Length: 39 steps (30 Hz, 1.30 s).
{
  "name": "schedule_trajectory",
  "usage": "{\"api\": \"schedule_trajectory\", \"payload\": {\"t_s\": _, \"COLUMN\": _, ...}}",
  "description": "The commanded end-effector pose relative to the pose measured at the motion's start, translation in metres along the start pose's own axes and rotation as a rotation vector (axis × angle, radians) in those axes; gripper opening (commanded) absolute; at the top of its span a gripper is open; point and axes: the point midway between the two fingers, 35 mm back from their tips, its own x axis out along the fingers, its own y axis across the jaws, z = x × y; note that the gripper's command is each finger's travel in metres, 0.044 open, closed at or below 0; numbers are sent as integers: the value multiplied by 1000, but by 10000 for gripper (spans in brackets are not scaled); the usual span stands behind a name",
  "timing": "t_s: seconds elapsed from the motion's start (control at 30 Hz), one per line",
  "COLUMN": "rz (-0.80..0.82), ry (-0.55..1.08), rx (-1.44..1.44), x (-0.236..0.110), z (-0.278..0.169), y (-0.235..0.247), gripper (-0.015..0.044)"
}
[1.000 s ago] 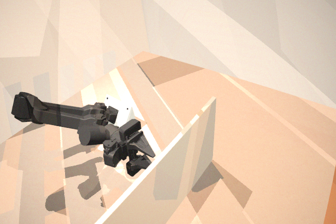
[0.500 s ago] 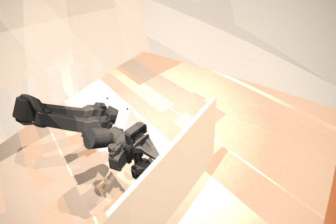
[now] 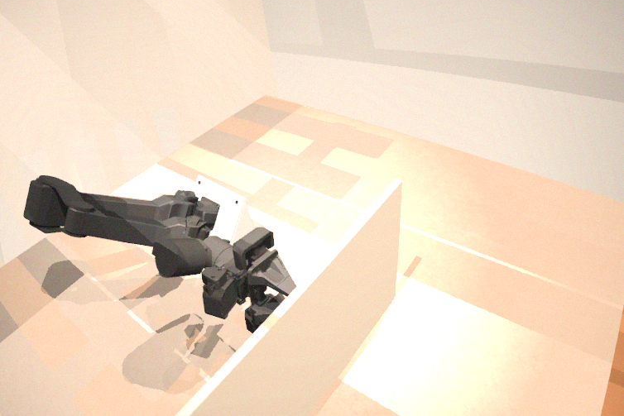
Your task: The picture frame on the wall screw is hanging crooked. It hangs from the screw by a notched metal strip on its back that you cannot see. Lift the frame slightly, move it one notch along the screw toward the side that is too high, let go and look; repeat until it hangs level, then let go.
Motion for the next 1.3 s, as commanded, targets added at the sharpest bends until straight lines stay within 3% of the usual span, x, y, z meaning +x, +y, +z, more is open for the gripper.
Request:
{"api": "schedule_trajectory", "payload": {"t_s": 0.0, "rz": 6, "ry": 2, "rx": 6, "x": 0, "z": 0, "y": 1, "gripper": 260}}
{"api": "schedule_trajectory", "payload": {"t_s": 0.57, "rz": 6, "ry": 2, "rx": 6, "x": 0, "z": 0, "y": 1, "gripper": 260}}
{"api": "schedule_trajectory", "payload": {"t_s": 0.8, "rz": 6, "ry": 2, "rx": 6, "x": 0, "z": 0, "y": 1, "gripper": 76}}
{"api": "schedule_trajectory", "payload": {"t_s": 1.1, "rz": 6, "ry": 2, "rx": 6, "x": 0, "z": 0, "y": 1, "gripper": 0}}
{"api": "schedule_trajectory", "payload": {"t_s": 1.27, "rz": 6, "ry": 2, "rx": 6, "x": 0, "z": 0, "y": 1, "gripper": 0}}
